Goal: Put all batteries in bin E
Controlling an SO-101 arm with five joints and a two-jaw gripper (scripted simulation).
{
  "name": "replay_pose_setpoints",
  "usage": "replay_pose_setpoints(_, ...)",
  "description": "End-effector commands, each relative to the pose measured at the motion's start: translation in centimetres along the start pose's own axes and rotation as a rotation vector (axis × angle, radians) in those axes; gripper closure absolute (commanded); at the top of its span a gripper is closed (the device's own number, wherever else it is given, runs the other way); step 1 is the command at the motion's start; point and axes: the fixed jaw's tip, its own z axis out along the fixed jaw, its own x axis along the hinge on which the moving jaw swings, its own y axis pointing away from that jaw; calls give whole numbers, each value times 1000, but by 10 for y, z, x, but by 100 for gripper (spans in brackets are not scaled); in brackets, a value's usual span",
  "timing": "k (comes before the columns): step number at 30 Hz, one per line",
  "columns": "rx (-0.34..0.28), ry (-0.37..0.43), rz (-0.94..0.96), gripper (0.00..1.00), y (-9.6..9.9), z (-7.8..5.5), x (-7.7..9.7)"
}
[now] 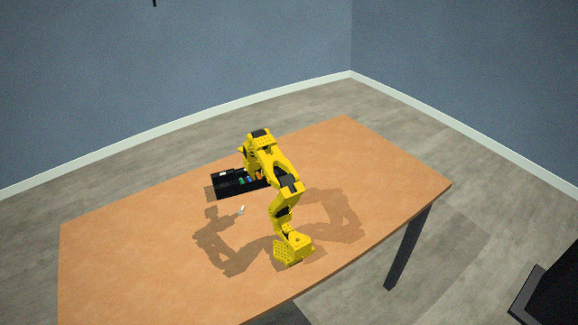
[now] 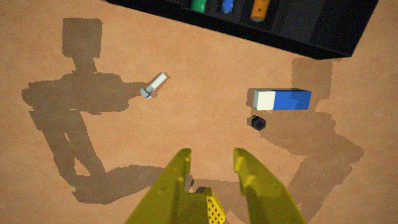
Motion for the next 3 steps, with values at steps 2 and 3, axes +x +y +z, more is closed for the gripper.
replay_pose_setpoints(2, -2, -23, -12, 87, 1, -5, 0)
replay_pose_setpoints(3, -2, -23, -12, 87, 1, -5, 0)
